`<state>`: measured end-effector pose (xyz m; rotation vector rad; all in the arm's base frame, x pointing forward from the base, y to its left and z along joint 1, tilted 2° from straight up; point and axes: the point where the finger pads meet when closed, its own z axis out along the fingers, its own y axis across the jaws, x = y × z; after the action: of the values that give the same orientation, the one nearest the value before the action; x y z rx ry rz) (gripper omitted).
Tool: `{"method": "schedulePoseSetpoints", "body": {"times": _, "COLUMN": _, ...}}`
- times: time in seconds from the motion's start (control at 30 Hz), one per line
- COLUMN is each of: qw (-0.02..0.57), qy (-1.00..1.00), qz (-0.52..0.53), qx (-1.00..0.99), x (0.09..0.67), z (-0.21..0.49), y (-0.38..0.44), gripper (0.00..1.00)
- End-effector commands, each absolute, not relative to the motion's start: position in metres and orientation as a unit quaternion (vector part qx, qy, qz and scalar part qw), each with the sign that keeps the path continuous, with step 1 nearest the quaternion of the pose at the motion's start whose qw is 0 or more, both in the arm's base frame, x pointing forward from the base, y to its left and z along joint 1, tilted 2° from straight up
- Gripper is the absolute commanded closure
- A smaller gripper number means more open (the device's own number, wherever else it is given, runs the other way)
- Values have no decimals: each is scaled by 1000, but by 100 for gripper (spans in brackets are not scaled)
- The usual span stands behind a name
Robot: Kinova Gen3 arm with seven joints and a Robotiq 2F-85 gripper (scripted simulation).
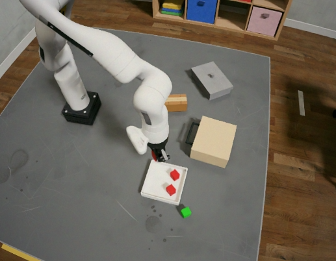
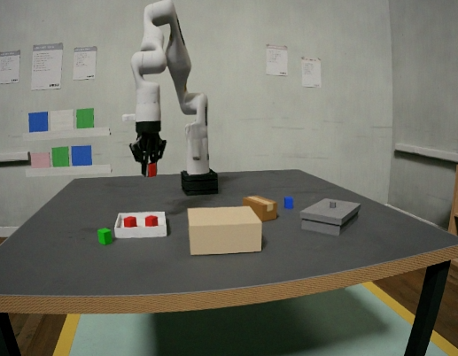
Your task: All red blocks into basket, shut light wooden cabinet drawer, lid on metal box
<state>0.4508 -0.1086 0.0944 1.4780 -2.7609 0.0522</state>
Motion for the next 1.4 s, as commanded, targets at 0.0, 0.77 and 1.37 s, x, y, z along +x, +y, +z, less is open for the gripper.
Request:
{"method": "schedulePoseSetpoints", "body": {"times": 0.0, "qw": 4, "qy": -881, "qz": 17, "qx": 472, "x": 451, "z": 92, "y": -109, "gripper": 90}}
{"method": "schedulePoseSetpoints", "body": {"times": 0.77, "qw": 4, "qy": -881, "qz": 17, "qx": 472, "x": 452, "z": 50, "y": -110, "gripper": 90}}
{"method": "schedulePoseSetpoints", "body": {"times": 1.37, "qw": 4, "qy": -881, "qz": 17, "qx": 472, "x": 453, "z": 11, "y": -112, "gripper": 90}}
